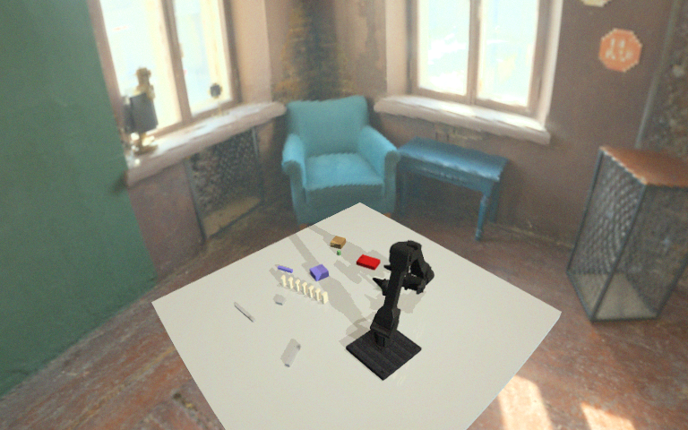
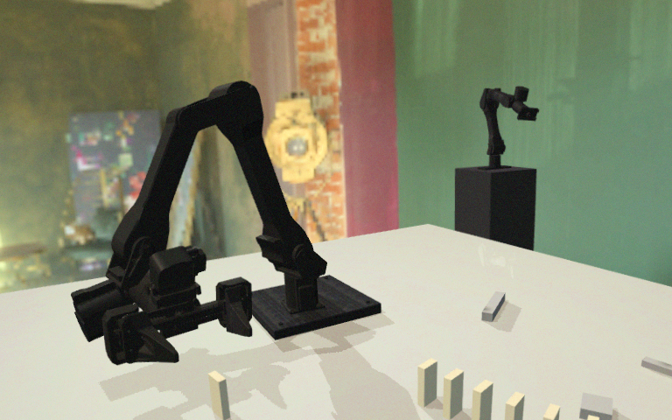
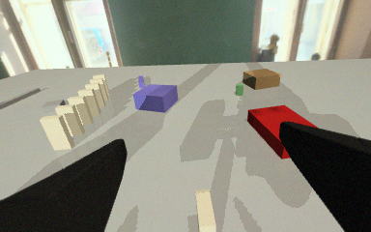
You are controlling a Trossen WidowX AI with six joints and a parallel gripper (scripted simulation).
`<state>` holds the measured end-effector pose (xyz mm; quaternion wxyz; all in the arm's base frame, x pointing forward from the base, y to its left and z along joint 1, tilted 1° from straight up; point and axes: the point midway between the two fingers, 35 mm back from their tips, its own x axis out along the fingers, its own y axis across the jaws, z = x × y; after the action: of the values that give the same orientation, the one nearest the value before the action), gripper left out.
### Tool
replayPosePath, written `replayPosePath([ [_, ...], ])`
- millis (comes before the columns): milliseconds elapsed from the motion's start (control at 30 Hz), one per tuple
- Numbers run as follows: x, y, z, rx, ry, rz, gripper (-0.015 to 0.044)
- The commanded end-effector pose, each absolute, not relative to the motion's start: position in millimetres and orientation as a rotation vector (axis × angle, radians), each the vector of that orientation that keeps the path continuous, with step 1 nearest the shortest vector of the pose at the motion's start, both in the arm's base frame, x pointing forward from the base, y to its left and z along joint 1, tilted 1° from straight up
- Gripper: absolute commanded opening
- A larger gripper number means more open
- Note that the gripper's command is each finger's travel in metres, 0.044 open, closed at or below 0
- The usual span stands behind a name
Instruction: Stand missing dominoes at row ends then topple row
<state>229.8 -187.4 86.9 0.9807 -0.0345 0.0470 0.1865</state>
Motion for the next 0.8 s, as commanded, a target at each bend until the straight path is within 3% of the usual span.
replayPosePath([
  [0, 230.0, -186.3, 91.8, -0.046, 0.108, 0.379, 0.0440],
  [300, 252.2, -182.2, 78.1, 0.442, 0.733, 0.342, 0.0440],
  [567, 250.0, -190.7, 85.8, 0.782, 1.222, -0.184, 0.0440],
  [767, 252.6, -181.9, 108.0, 0.840, 1.361, -0.540, 0.0440],
])
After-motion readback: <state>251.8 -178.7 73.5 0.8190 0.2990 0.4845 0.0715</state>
